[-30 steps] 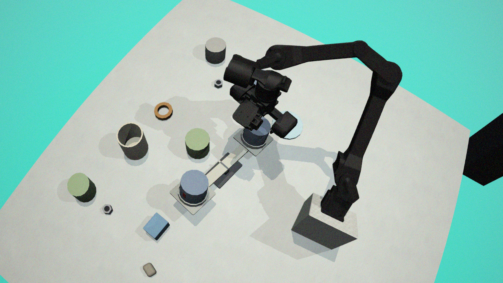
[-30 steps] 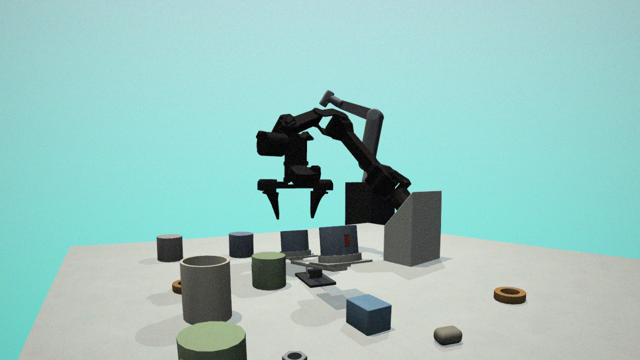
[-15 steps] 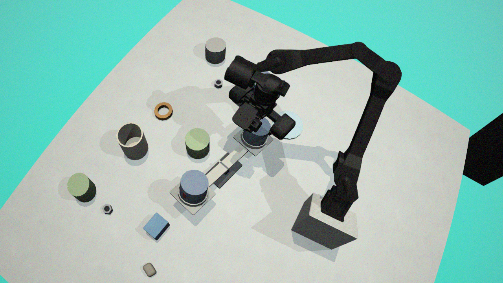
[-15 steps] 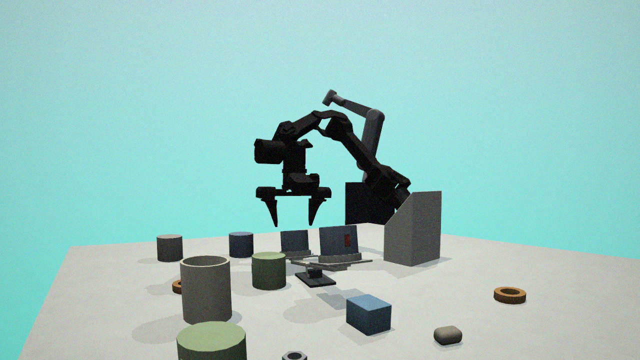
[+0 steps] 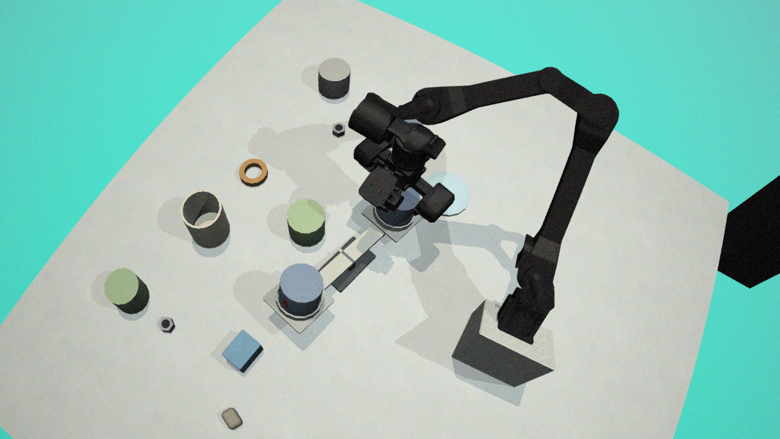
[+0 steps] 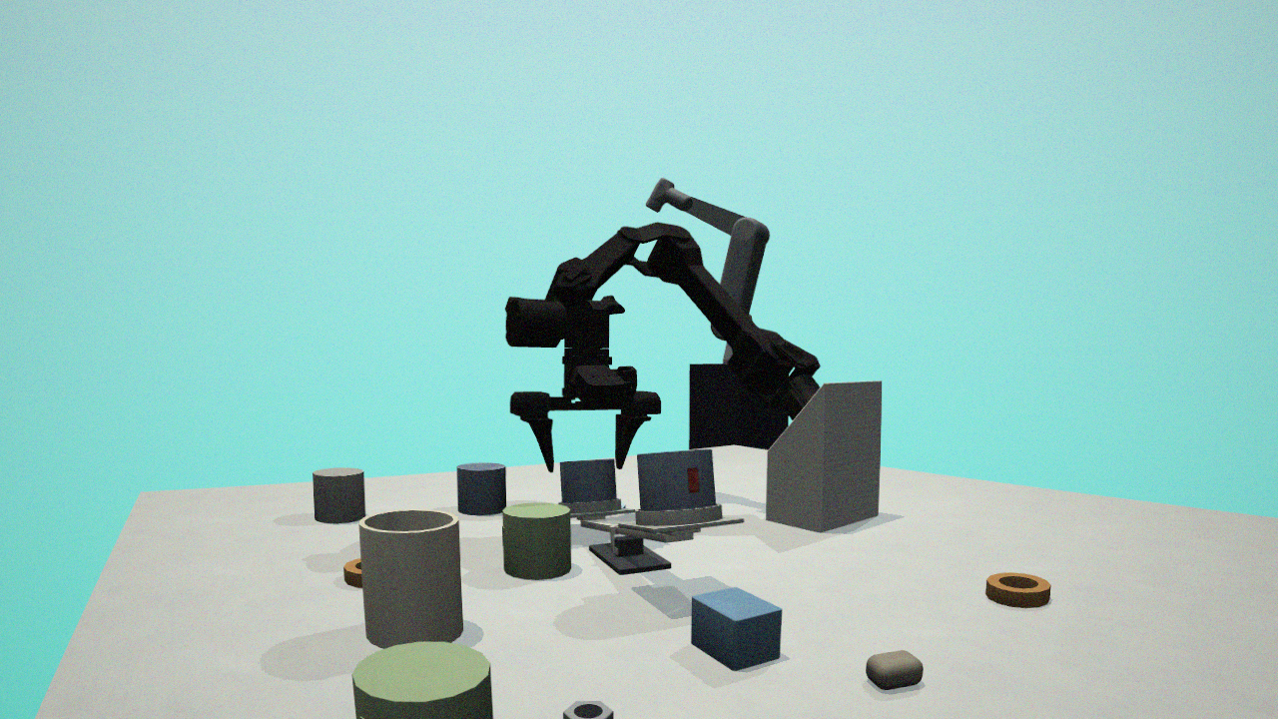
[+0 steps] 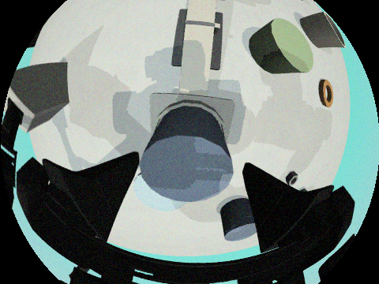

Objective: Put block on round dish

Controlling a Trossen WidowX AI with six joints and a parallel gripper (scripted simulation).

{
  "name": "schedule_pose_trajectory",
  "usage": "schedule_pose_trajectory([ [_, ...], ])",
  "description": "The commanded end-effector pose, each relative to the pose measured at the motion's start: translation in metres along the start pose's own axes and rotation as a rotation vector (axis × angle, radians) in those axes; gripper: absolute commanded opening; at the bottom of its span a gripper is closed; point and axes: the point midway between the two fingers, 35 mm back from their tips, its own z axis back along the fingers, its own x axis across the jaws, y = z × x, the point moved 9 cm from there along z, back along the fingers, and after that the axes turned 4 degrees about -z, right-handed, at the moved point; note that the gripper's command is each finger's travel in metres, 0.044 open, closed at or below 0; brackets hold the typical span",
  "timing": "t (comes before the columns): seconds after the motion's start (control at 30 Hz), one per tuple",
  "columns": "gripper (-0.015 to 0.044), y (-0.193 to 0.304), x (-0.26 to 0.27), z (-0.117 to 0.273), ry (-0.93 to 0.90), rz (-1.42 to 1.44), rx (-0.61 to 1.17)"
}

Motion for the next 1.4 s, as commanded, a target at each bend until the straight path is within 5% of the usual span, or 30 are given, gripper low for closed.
schedule_pose_trajectory([
  [0.0,0.0440,-0.001,0.001,-0.009,-0.011,0.008,0.000],
  [0.57,0.0440,0.000,0.003,-0.033,-0.010,0.008,0.004],
  [0.63,0.0387,0.000,0.003,-0.033,-0.010,0.008,0.004],
  [1.0,0.0314,0.000,0.003,-0.033,-0.010,0.008,0.004],
  [1.37,0.0025,-0.001,0.001,-0.024,-0.011,0.008,0.000],
])
